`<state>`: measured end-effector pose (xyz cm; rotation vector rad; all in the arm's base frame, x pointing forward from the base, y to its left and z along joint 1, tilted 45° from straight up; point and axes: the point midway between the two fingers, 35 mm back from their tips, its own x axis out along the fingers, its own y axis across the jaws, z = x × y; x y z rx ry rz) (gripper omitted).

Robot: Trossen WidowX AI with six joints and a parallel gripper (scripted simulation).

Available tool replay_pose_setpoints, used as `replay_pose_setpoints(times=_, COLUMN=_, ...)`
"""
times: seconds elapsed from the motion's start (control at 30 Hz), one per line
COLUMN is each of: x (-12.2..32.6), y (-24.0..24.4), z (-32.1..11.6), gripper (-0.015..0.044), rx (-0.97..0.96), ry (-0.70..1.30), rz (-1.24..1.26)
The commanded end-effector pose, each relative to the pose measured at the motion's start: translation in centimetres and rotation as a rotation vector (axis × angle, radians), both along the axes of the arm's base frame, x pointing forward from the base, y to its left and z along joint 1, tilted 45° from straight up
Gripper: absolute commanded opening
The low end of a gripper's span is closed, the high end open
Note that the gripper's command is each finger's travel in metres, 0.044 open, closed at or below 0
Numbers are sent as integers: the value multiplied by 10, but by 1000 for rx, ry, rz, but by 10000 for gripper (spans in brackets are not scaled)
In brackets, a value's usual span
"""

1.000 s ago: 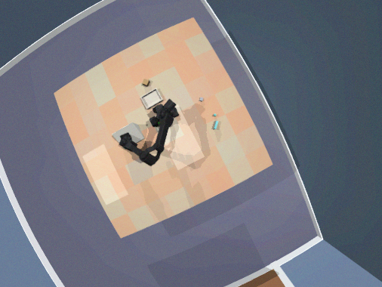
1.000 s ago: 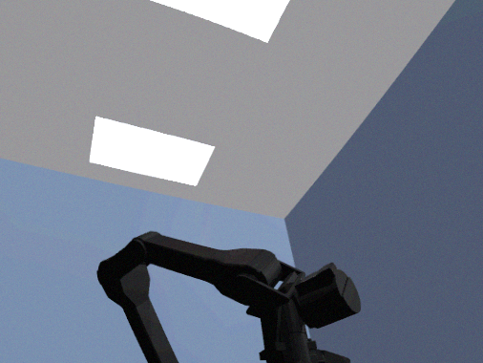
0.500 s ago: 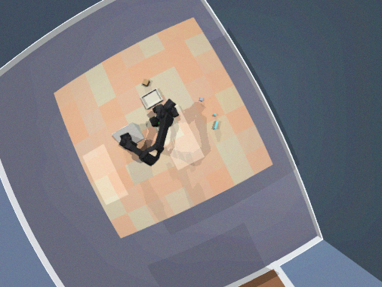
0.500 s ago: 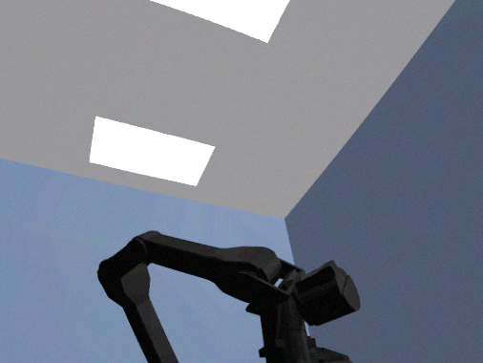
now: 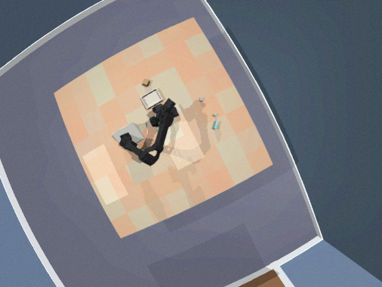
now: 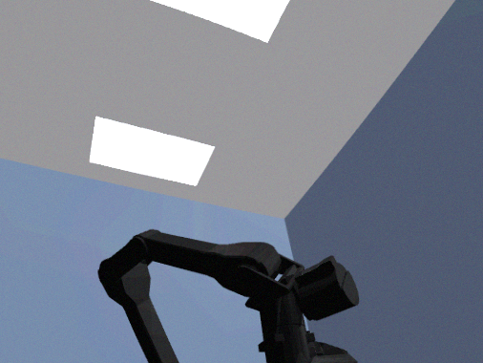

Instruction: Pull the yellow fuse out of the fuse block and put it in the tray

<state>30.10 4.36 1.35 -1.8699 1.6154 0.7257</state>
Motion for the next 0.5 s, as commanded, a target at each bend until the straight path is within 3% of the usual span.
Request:
replay_pose_setpoints(times=0.0, x=0, y=3, z=2, gripper=0, rx=4, ry=-6, rz=-2)
replay_pose_setpoints(times=0.47, x=0, y=8, z=7, gripper=0, rx=4, ry=-5, rz=-1)
